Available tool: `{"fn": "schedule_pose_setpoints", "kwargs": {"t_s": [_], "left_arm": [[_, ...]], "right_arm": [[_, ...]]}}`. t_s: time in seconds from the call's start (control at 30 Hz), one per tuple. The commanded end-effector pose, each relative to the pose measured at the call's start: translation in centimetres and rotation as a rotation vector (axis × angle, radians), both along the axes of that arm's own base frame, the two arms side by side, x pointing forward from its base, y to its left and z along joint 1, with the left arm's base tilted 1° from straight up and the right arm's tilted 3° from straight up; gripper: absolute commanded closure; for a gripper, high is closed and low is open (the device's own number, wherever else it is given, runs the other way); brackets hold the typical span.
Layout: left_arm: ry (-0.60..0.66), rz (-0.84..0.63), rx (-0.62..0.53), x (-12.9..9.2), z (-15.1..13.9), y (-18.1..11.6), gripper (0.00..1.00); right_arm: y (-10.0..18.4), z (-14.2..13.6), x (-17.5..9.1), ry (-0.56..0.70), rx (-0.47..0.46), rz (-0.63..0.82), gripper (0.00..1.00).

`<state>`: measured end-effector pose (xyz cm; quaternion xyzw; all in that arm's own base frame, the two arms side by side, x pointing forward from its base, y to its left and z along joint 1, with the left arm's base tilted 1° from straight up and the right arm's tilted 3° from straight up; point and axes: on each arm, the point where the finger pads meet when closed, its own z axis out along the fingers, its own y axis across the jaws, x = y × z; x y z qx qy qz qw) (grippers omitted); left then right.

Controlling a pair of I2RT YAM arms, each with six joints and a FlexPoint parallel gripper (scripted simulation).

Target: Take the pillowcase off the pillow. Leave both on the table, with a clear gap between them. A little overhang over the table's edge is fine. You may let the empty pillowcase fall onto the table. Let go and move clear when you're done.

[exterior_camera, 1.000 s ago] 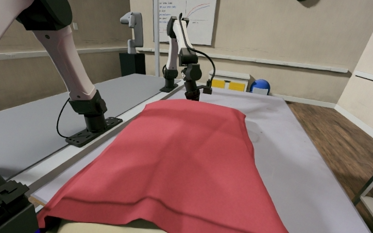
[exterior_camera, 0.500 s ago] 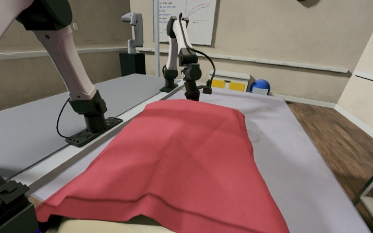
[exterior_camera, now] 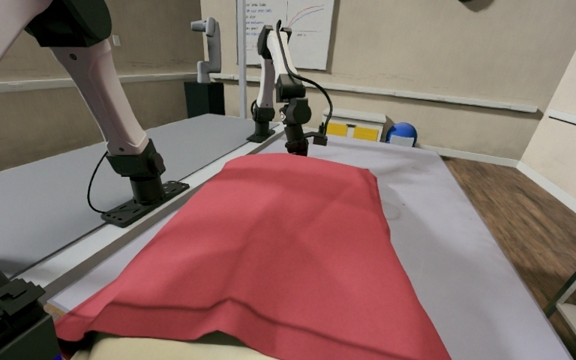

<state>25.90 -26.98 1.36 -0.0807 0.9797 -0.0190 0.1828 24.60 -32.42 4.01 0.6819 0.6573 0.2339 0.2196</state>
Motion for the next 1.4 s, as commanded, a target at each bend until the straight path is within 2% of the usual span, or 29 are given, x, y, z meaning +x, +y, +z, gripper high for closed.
{"fn": "schedule_pose_setpoints", "kwargs": {"t_s": [0.0,1.37], "left_arm": [[0.082,0.0,0.073,-1.68,-2.28,1.77,0.94],[0.082,0.0,0.073,-1.68,-2.28,1.77,1.0]], "right_arm": [[-0.6,0.75,0.94,-0.029,-0.054,0.022,1.0],[-0.6,0.75,0.94,-0.029,-0.054,0.022,1.0]]}}
